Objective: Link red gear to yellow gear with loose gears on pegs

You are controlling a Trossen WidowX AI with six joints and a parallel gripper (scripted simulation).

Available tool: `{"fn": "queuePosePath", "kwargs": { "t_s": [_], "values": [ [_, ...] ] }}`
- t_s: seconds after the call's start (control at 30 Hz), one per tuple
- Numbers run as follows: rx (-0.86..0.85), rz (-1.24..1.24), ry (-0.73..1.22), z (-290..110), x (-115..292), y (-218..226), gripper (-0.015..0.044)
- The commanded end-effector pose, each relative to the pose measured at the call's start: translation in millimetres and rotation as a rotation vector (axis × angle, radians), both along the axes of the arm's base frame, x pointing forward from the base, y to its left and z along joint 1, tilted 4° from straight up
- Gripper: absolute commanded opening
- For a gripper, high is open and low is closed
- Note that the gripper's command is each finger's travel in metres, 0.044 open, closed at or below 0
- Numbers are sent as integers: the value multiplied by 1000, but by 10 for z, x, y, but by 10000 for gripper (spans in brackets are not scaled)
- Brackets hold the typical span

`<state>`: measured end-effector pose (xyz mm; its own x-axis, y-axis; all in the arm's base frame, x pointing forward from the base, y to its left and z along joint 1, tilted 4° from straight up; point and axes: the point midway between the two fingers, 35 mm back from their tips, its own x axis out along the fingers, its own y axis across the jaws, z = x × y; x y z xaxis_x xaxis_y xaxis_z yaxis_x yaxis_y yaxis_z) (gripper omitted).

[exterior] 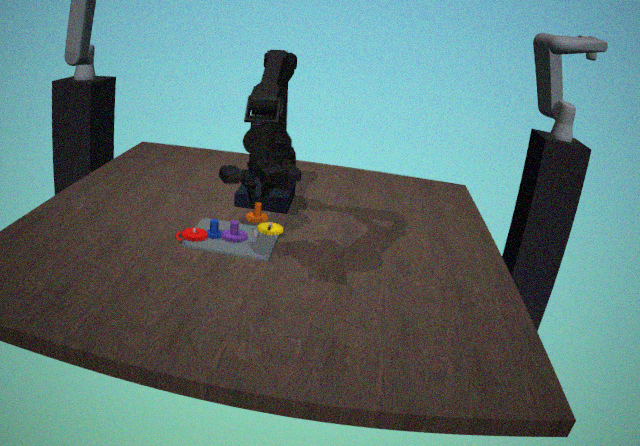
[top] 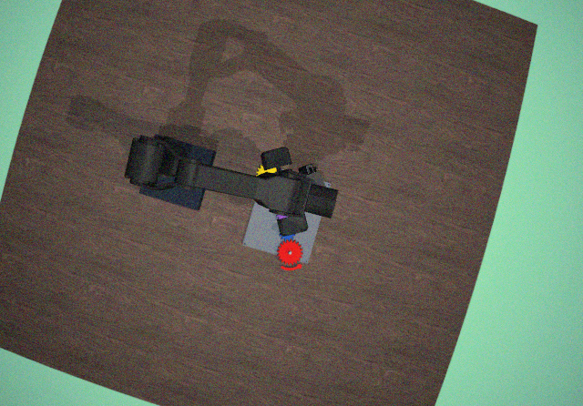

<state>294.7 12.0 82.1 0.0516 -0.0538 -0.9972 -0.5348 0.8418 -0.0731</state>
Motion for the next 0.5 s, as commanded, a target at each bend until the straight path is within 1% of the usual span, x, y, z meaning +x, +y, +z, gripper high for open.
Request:
{"fn": "queuePosePath", "kwargs": {
  "t_s": [0.0,0.23,0.47],
  "values": [
    [-6,39,10,-76,-13,-9,0],
    [-7,72,12,-185,-9,-23,0],
    [-3,-11,7,-285,2,-27,0]
  ]
}}
